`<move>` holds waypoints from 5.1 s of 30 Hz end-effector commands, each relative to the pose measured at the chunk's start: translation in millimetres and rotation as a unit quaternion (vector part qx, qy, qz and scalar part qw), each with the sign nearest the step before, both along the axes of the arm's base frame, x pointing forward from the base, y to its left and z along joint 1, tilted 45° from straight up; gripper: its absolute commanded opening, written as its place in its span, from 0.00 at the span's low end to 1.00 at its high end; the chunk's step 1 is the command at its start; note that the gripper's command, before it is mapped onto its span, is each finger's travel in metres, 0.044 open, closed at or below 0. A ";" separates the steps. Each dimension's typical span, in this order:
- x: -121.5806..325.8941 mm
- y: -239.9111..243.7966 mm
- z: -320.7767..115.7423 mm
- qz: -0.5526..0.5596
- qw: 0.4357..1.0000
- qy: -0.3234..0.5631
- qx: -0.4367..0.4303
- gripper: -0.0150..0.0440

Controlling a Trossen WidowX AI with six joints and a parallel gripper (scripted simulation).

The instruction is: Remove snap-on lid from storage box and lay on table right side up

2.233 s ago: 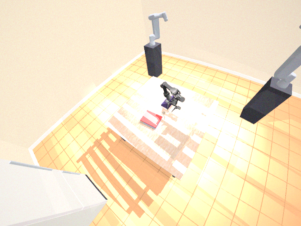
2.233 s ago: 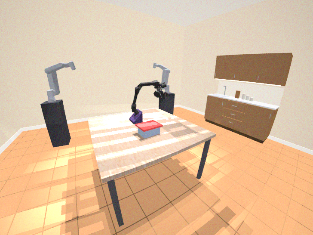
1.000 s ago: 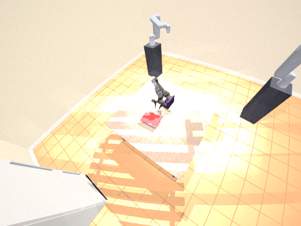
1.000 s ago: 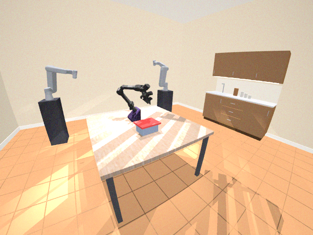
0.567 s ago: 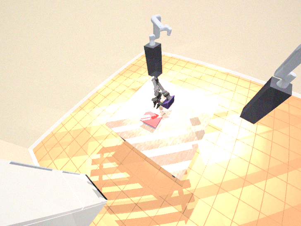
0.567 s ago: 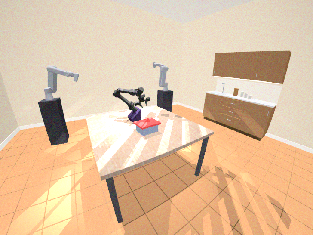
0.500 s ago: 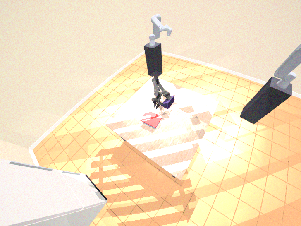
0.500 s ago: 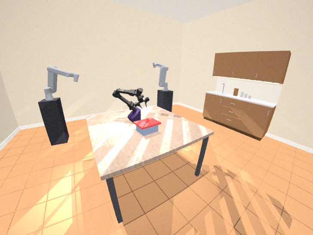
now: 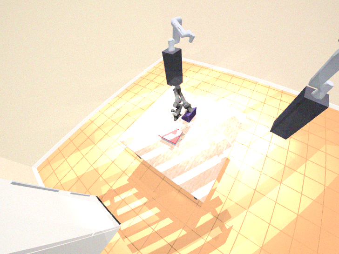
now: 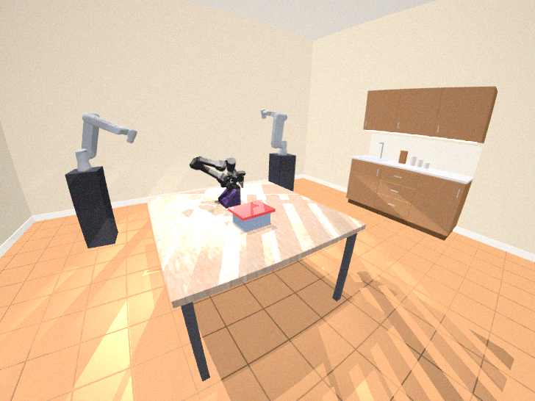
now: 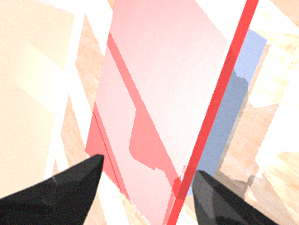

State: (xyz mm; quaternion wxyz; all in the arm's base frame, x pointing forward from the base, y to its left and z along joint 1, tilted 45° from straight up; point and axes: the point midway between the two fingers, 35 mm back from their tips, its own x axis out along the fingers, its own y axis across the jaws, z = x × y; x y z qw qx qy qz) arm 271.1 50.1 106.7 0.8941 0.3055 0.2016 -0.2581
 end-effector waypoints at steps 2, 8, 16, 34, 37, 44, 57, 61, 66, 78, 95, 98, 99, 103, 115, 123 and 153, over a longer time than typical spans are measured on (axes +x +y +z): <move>-2.3 -3.4 -2.2 -0.018 0.999 -0.015 0.032 0.65; -1.8 -2.8 -1.4 -0.015 0.999 -0.014 0.028 0.65; 0.5 -40.3 -39.5 -0.018 0.999 -0.016 0.031 0.65; 16.9 -44.6 -47.3 -0.019 0.999 -0.015 0.032 0.65; 20.8 -45.8 -49.4 -0.019 0.999 -0.015 0.032 0.65; 29.7 -49.3 -54.9 -0.018 0.999 -0.014 0.032 0.65; 45.3 -57.3 -66.2 -0.018 0.999 -0.016 0.032 0.65; 49.8 -60.1 -70.0 -0.018 0.999 -0.016 0.031 0.65; 55.0 -63.7 -74.7 -0.018 0.999 -0.017 0.031 0.65; 55.6 -64.2 -75.4 -0.018 0.999 -0.017 0.031 0.51; 54.8 -63.6 -74.8 -0.020 0.999 -0.017 0.031 0.25; 54.7 -63.2 -74.3 -0.020 0.999 -0.017 0.031 0.25; 54.7 -63.0 -74.2 -0.020 0.999 -0.017 0.031 0.25; 54.6 -62.5 -73.6 -0.020 0.999 -0.017 0.031 0.25; 53.4 -61.0 -71.8 -0.020 0.999 -0.017 0.031 0.25; 53.1 -59.9 -70.6 -0.020 0.999 -0.017 0.031 0.25; 52.3 -55.8 -66.2 -0.020 0.999 -0.017 0.031 0.25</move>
